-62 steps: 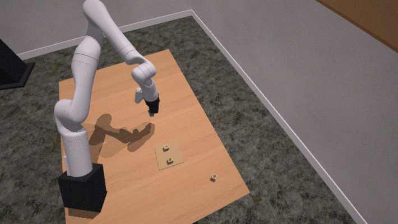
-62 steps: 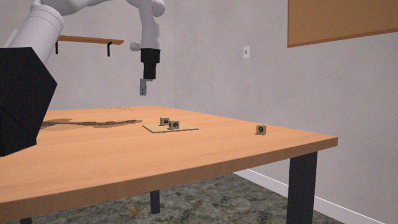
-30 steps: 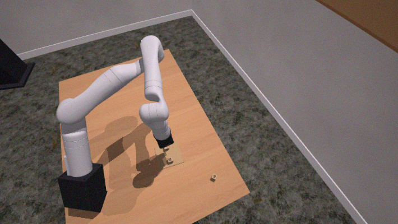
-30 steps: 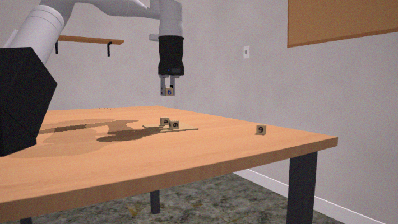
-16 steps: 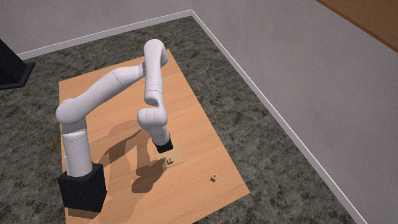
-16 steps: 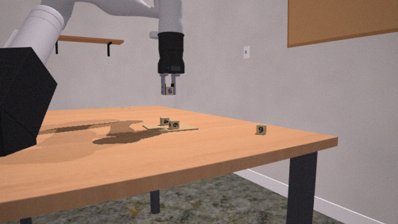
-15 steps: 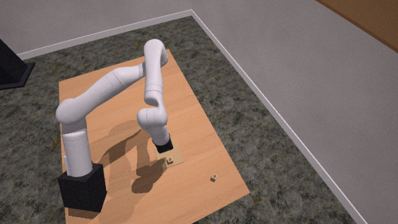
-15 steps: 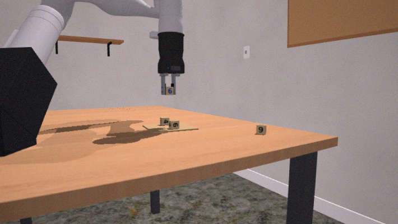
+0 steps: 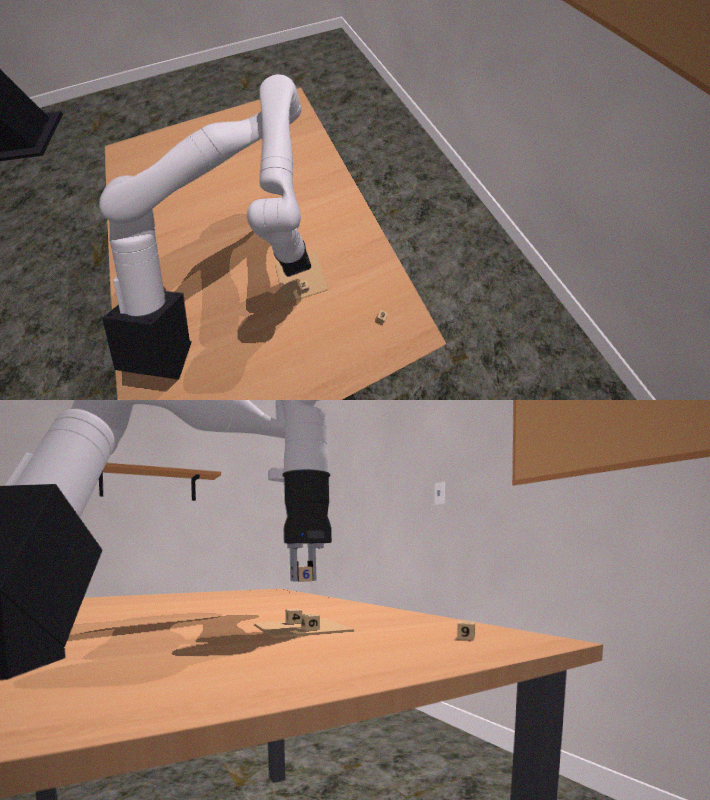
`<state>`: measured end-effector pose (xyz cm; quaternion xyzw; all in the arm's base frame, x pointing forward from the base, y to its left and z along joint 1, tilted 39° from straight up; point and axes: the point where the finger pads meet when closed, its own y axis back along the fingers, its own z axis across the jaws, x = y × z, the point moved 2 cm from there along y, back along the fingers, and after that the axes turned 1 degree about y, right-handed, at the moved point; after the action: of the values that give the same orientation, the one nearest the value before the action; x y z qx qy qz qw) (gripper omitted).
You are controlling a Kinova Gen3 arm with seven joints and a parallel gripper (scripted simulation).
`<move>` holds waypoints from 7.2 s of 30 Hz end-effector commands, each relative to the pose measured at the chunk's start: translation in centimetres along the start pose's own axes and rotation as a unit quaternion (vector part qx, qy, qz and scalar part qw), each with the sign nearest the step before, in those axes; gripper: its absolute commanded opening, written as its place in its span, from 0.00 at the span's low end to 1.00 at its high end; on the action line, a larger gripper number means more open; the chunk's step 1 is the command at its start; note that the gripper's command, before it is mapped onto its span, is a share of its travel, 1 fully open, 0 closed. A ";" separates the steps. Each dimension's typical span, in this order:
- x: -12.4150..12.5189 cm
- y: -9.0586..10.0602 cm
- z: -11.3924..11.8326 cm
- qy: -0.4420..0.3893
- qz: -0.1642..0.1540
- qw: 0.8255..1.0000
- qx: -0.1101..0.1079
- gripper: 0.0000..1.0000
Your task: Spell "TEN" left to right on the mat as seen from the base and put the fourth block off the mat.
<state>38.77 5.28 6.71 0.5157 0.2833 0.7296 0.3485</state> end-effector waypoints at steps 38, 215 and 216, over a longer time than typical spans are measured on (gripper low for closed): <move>0.1 -7.5 -0.4 -0.001 0.001 1.000 0.006 0.49; 0.1 1.1 -0.3 -0.001 0.001 1.000 0.006 0.79; 0.1 1.1 -0.3 -0.001 0.001 1.000 0.006 0.79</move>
<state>38.15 4.72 7.41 0.5197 0.2881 0.7272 0.3436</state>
